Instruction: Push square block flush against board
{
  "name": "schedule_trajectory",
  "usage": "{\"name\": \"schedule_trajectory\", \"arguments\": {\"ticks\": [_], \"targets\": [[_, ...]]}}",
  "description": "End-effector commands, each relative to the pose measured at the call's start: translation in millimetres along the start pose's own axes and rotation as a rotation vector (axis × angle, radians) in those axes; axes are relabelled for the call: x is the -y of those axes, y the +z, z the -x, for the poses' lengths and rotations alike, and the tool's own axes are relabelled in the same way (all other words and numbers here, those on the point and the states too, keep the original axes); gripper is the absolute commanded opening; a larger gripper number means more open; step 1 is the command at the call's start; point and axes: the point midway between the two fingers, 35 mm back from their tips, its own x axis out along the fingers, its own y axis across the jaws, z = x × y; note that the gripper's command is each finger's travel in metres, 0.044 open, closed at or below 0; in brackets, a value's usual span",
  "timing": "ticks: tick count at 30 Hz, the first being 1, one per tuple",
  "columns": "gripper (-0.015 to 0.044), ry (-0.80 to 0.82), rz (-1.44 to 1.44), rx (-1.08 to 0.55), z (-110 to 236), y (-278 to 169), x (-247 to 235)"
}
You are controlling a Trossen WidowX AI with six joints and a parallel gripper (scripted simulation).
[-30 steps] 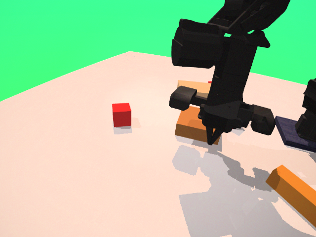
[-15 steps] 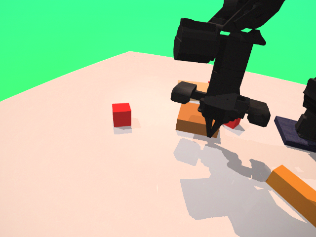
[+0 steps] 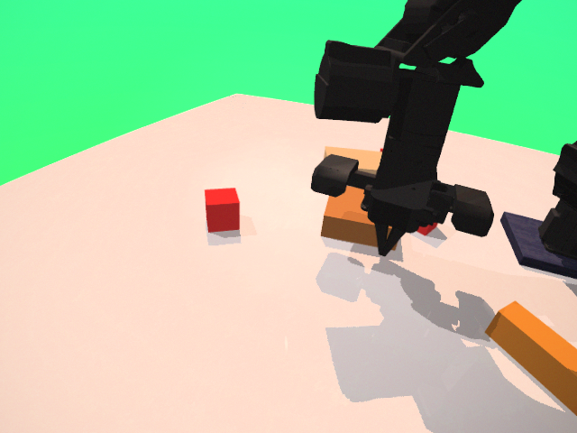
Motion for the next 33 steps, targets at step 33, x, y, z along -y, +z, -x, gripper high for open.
{"name": "schedule_trajectory", "arguments": {"ticks": [33], "targets": [[0.0, -0.003, -0.006, 0.0, 54.9, 38.6, 0.6]]}}
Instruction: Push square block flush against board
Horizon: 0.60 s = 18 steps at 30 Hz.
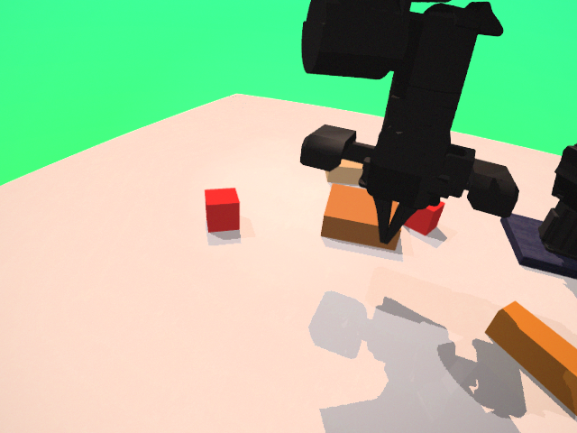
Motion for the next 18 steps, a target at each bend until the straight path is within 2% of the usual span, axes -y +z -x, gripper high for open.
{"name": "schedule_trajectory", "arguments": {"ticks": [1, 11, 18], "targets": [[0.0, -0.003, -0.003, -0.003, 12.1, -1.1, -0.9], [0.0, -0.002, 0.174, -0.007, 11.9, -32.0, -7.1], [0.0, -0.002, 0.179, -0.007, 8.8, -32.7, -7.1]]}}
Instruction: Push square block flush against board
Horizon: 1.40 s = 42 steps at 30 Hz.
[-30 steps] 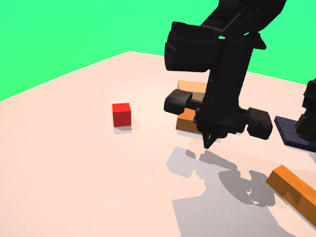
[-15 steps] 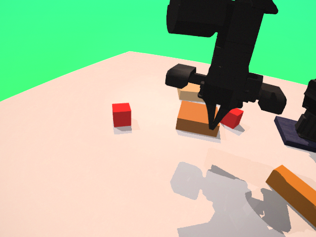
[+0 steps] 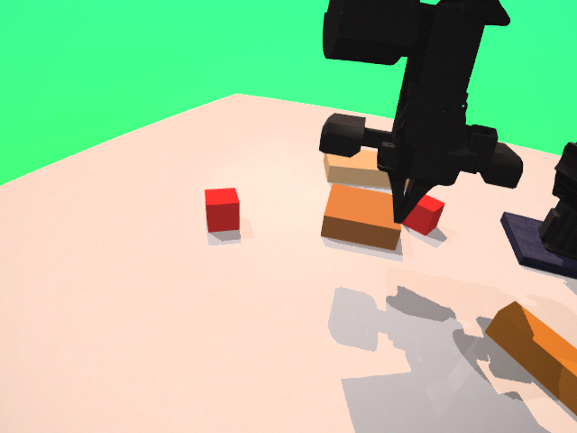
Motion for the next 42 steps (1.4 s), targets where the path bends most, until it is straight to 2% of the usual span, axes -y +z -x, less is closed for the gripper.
{"name": "schedule_trajectory", "arguments": {"ticks": [1, 3, 5, 42], "targets": [[0.0, -0.004, 0.019, -0.002, -11.3, -2.3, -0.2], [0.0, -0.004, 0.019, -0.002, -42.0, -2.5, -0.2], [0.0, -0.004, 0.019, -0.002, -54.1, -3.0, -1.2], [0.0, -0.005, 0.019, -0.008, -53.8, -53.8, 5.2]]}}
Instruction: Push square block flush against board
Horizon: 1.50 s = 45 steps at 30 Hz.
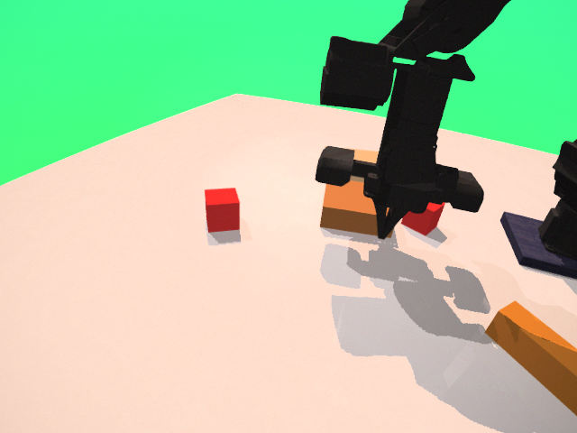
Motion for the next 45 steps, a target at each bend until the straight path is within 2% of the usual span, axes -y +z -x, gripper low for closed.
{"name": "schedule_trajectory", "arguments": {"ticks": [1, 14, 45], "targets": [[0.0, 0.003, -0.002, -0.012, -1.3, -11.6, -0.1], [0.0, 0.003, -0.002, -0.014, -1.1, -28.9, 2.8], [0.0, 0.003, -0.002, -0.009, -1.5, 20.2, 3.5]]}}
